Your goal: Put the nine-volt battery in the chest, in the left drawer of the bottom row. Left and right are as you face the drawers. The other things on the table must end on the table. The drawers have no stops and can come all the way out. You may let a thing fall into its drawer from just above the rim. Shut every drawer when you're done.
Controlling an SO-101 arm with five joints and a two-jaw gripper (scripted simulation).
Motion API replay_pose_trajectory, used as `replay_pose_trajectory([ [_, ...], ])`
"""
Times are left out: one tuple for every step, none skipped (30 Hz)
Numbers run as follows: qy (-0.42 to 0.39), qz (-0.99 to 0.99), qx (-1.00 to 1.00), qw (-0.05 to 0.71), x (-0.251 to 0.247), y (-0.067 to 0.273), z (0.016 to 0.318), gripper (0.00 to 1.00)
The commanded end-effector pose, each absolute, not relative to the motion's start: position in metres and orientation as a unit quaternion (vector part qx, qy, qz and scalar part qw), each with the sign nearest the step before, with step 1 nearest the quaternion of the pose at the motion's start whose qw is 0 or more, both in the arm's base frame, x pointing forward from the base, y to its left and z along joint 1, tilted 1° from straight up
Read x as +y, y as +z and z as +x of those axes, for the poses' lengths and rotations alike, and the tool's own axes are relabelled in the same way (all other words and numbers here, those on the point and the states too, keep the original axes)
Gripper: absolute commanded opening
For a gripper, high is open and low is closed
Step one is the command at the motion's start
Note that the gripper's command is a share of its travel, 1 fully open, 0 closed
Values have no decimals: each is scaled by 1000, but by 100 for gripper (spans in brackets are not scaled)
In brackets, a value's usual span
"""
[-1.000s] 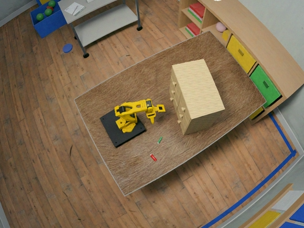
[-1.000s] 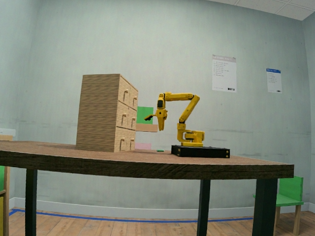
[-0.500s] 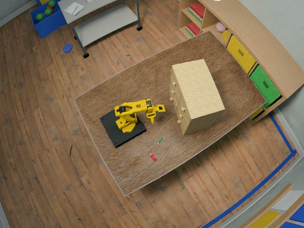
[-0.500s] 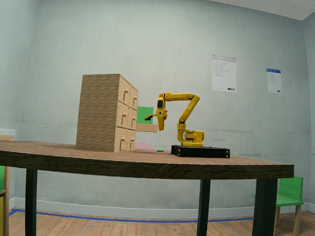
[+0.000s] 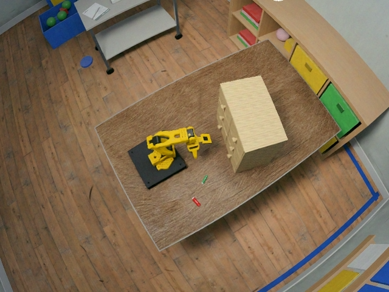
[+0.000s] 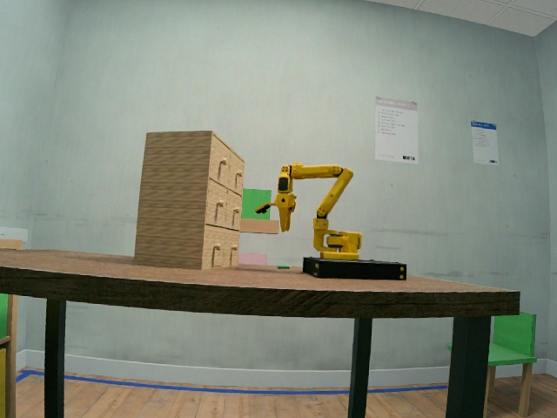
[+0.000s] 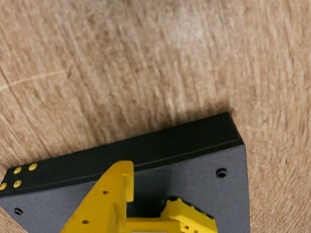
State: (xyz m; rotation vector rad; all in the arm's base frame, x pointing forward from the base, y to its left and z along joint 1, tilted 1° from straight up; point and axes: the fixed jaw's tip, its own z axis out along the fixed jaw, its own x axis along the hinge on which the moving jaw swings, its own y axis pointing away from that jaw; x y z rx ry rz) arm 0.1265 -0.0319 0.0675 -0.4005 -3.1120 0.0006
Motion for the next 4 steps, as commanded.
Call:
replay_pose_trajectory([
  [-1,-126,-992,4,-33,69,126,40],
  [-1,-126,-992,4,-33,69,126,40],
  [-1,-126,-992,4,-33,69,126,40],
  [-1,-126,-992,4,-33,69,126,40],
])
